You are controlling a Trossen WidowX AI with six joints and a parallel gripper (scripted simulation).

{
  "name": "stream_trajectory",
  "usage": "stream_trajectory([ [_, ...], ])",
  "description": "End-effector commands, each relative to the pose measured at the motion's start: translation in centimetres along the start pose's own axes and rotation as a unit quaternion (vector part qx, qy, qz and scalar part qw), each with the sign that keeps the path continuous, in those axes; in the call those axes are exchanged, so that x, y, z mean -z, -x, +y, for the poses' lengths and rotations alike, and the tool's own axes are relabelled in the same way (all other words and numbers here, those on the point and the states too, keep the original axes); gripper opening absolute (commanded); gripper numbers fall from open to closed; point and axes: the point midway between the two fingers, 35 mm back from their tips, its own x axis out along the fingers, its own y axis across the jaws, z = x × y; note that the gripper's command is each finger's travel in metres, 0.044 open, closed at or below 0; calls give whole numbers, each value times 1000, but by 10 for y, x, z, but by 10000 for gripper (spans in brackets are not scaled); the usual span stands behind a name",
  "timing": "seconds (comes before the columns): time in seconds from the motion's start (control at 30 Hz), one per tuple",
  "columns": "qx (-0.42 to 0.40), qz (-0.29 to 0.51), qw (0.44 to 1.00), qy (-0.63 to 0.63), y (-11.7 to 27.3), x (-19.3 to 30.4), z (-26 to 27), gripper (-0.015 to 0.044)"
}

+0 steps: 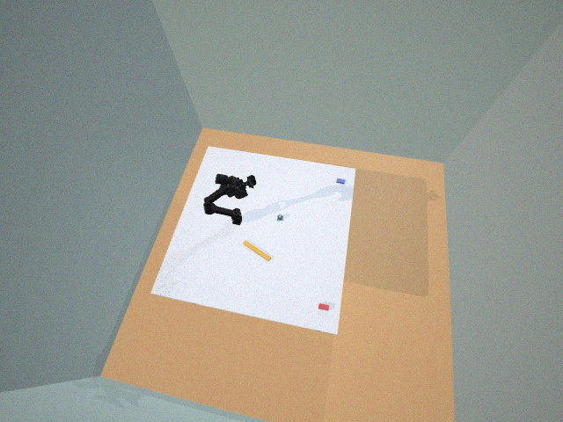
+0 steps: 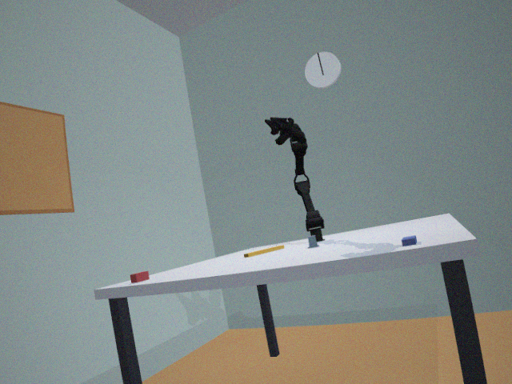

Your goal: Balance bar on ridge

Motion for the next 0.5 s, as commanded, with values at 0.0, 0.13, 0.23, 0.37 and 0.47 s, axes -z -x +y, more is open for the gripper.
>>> stream_trajectory([
  [0.0, 18, -12, 993, 113, -8, -16, -26, 315],
  [0.13, 36, -24, 975, 218, -16, -33, -44, 315],
  [0.23, 41, -23, 969, 242, -21, -39, -48, 315],
  [0.37, 53, -29, 955, 292, -26, -50, -56, 315],
  [0.47, 64, -36, 939, 335, -29, -60, -63, 315],
])
